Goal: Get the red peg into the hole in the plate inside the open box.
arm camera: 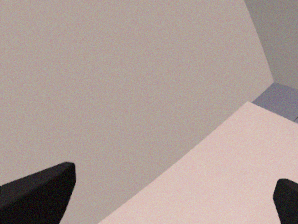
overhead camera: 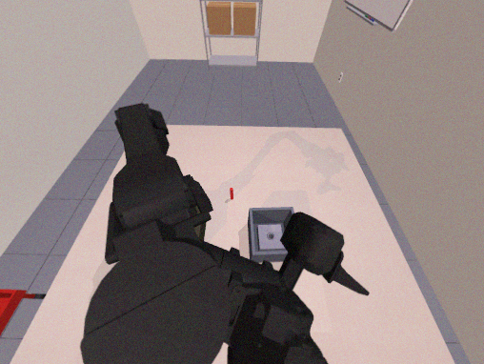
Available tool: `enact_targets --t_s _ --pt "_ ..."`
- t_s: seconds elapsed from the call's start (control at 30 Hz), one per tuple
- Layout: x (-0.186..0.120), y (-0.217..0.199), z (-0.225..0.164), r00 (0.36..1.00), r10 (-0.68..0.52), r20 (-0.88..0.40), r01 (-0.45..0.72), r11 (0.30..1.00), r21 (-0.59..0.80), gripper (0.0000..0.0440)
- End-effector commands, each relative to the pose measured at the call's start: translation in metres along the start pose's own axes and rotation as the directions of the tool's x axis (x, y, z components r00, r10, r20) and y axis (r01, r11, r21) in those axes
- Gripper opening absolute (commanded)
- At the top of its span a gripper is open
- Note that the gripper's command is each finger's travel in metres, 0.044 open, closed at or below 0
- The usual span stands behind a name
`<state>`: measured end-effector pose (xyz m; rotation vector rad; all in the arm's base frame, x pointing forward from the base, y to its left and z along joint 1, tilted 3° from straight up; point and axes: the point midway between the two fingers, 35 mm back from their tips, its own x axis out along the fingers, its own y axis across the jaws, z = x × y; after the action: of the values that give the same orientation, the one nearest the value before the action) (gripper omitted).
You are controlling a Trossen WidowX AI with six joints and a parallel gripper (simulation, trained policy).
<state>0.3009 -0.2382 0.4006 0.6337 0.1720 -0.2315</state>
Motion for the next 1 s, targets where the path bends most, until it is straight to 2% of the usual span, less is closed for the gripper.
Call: enact_targets --t_s 0.0,0.23,0.47,0.97 --pt "0.011 0.026 -0.017 0.999 0.030 -0.041 -0.027 0.997 0.072 0.0439" --pt "0.026 0.070 -0.055 0.987 0.085 -0.136 -0.056 0.976 0.210 0.0439" --pt "0.031 0.106 -0.099 0.960 0.127 -0.249 -0.036 0.939 0.343 0.0436" --pt "0.011 0.159 -0.204 0.840 0.164 -0.518 0.156 0.841 0.519 0.0426"
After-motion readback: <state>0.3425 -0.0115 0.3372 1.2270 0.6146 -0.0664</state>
